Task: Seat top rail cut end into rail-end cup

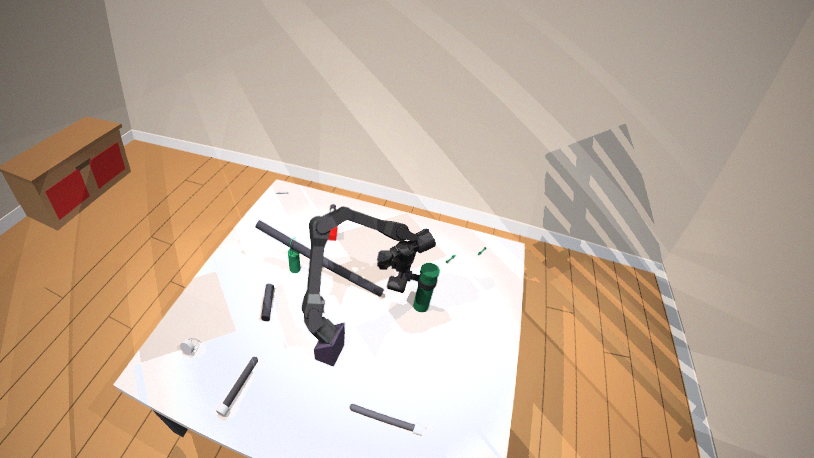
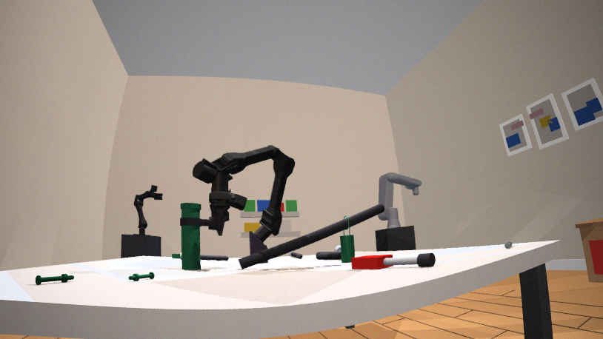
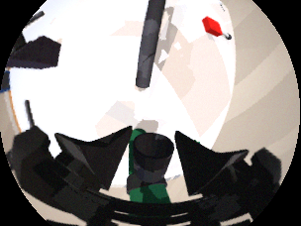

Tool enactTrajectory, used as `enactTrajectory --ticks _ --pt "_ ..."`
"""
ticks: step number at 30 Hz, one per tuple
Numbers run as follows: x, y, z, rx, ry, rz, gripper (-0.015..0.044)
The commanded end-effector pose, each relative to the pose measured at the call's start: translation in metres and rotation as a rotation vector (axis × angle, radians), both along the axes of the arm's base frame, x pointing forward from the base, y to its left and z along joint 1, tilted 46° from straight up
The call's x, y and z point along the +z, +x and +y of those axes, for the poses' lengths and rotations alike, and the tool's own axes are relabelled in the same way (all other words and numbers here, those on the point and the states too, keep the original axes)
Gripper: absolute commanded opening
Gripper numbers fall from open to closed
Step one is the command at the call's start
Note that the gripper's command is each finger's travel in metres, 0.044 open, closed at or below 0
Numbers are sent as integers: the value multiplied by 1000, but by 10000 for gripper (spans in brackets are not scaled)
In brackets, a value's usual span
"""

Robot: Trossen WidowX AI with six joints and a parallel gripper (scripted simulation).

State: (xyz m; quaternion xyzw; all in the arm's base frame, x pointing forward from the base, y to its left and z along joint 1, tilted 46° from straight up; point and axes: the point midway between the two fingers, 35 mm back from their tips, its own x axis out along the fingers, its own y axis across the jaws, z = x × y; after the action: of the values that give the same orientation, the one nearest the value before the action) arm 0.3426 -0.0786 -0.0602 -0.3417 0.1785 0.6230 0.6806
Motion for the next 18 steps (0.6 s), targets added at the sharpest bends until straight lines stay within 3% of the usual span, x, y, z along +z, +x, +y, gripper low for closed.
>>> enactTrajectory --ticks 1,3,12,18 --pt "12 0 -1 -2 -1 1 394" --pt "22 0 -1 -4 -1 3 440" --pt "48 -1 -1 -17 2 9 440" --pt "95 -4 0 -379 108 296 440"
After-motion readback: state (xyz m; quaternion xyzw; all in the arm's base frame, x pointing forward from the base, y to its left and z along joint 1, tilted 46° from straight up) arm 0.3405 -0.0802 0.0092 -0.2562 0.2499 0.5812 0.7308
